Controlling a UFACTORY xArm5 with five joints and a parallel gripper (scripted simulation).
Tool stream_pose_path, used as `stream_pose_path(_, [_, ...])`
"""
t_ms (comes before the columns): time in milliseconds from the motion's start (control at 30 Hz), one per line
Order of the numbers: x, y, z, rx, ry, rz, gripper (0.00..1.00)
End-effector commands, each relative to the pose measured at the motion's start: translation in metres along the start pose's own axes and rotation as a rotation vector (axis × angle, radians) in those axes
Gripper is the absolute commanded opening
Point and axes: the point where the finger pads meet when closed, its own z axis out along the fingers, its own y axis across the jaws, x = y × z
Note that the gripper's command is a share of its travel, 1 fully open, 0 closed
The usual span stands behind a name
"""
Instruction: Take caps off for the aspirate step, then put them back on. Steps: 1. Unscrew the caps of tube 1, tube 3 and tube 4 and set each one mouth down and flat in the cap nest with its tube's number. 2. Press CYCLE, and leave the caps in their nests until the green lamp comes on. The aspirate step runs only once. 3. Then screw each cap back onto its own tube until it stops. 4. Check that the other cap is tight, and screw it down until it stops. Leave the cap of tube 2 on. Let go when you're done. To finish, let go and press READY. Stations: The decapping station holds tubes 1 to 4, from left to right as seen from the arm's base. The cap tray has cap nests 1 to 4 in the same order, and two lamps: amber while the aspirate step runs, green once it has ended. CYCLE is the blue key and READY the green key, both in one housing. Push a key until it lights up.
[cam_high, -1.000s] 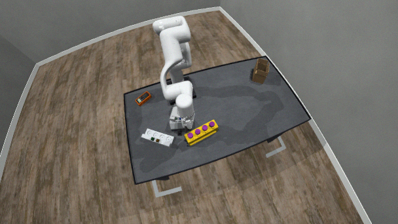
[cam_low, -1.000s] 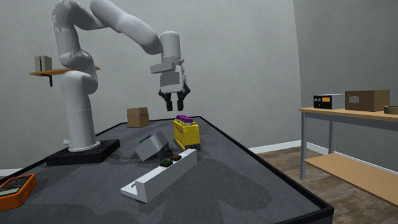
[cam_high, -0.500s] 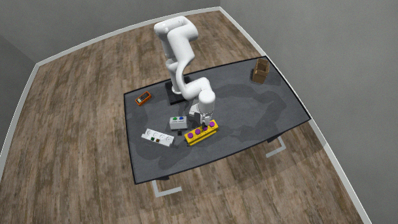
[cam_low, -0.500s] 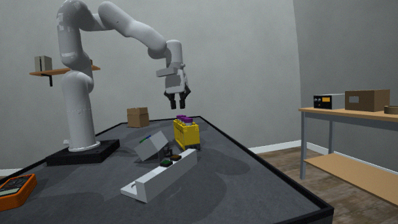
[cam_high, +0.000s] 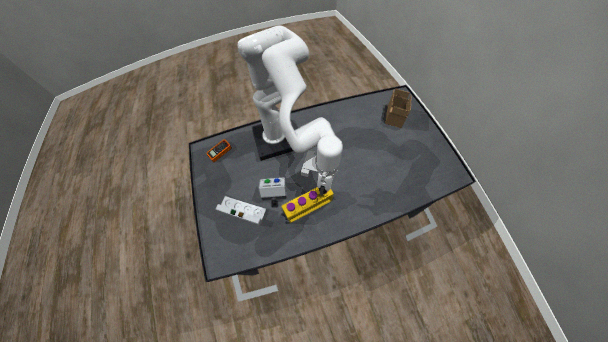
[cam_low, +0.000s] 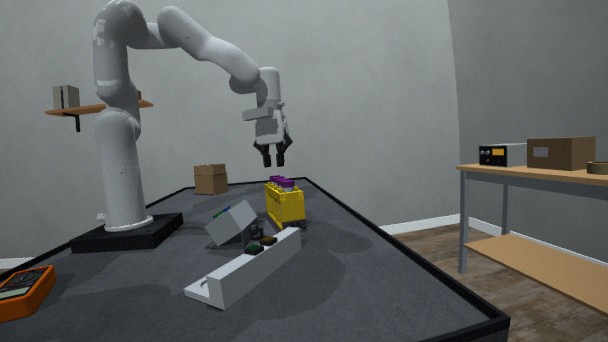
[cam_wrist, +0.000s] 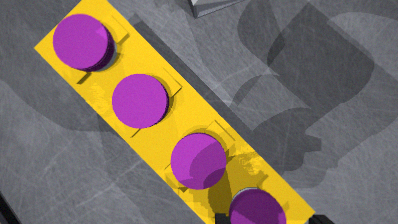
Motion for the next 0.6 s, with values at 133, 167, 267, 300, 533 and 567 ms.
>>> stream_pose_path(133, [-0.001,0.0,0.021,-0.005,-0.007,0.0,0.46])
stream_pose_path(167, [-0.001,0.0,0.024,-0.005,-0.007,0.0,0.46])
stream_pose_path(267, [-0.001,0.0,0.03,-0.005,-0.007,0.0,0.46])
stream_pose_path(300, [-0.001,0.0,0.03,-0.005,-0.007,0.0,0.46])
stream_pose_path(533, [-0.001,0.0,0.03,-0.005,-0.007,0.0,0.46])
stream_pose_path(567, [-0.001,0.0,0.03,-0.005,-0.007,0.0,0.46])
